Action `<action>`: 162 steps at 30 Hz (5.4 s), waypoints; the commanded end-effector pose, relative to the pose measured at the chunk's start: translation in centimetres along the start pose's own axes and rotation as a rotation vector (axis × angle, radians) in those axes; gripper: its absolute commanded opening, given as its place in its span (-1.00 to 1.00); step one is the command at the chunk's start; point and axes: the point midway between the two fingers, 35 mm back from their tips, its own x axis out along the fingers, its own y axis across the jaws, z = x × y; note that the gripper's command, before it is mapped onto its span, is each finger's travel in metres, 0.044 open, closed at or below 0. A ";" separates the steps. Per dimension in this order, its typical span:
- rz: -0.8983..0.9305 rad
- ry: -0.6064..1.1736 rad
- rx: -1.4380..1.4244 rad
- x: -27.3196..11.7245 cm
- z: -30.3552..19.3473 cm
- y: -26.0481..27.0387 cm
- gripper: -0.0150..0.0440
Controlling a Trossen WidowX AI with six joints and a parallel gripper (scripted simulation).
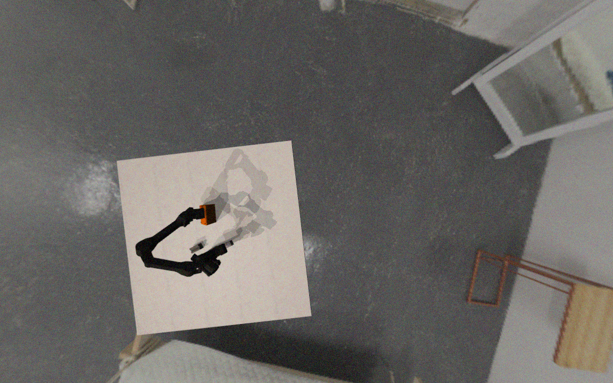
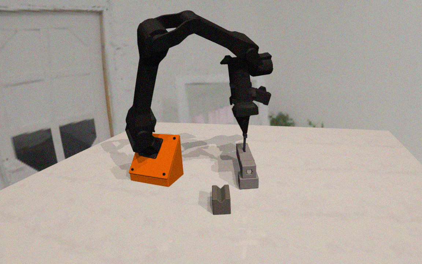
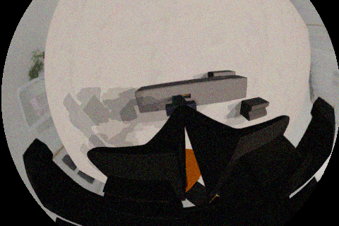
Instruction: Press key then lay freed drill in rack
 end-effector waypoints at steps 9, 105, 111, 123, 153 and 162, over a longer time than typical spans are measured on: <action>-0.015 0.051 0.006 -0.3 0.2 -0.4 -0.05; 0.021 0.065 -1.563 9.7 -0.6 -15.1 1.00; 0.020 0.060 -1.556 9.4 -0.5 -15.3 0.64; 0.020 0.060 -1.556 9.4 -0.5 -15.3 -0.42; 0.020 0.066 -1.563 9.3 -0.6 -17.6 -0.49; 0.020 0.066 -1.563 9.1 -0.5 -19.0 -0.49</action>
